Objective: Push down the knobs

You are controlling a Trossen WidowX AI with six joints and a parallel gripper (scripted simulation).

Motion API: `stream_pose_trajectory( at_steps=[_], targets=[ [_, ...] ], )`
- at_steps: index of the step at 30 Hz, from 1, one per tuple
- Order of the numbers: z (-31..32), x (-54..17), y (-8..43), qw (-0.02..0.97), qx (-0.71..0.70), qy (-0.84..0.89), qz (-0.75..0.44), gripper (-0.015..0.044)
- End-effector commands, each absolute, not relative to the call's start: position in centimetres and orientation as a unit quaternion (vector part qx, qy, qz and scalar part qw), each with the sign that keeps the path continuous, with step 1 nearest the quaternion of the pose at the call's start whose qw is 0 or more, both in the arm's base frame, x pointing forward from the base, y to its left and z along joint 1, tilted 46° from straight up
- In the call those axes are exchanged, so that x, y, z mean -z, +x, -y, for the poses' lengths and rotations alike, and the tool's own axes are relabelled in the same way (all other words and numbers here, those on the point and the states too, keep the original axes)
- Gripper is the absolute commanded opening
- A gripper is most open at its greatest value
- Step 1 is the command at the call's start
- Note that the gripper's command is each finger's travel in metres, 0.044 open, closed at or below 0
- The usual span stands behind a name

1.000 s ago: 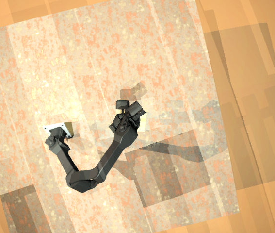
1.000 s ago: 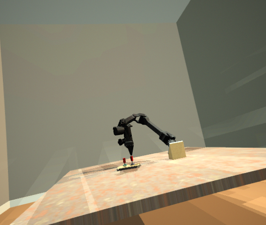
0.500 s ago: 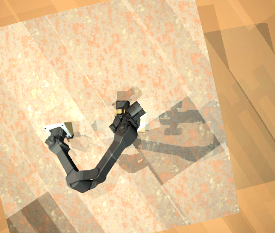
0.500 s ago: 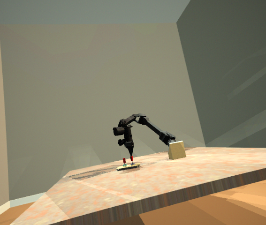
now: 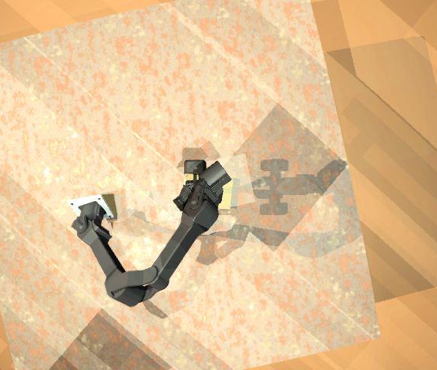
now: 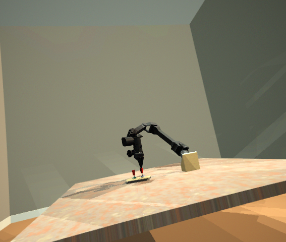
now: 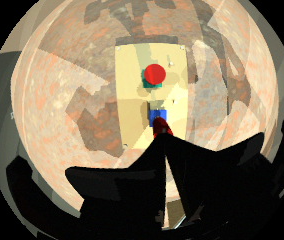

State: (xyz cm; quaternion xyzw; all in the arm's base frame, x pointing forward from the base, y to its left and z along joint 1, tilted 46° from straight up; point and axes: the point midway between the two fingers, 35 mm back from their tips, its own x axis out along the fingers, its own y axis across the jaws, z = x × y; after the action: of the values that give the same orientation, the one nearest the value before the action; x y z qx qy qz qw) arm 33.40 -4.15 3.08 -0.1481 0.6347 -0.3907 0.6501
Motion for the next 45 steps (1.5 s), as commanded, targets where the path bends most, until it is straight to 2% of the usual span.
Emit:
stream_pose_trajectory(
  at_steps=[1, 45],
  targets=[
    [4.22, -3.17, 33.44, 0.65, 0.391, -0.151, -0.633, 0.0],
    [5.18, -2.22, 33.29, 0.65, 0.391, -0.151, -0.633, 0.0]
  ],
)
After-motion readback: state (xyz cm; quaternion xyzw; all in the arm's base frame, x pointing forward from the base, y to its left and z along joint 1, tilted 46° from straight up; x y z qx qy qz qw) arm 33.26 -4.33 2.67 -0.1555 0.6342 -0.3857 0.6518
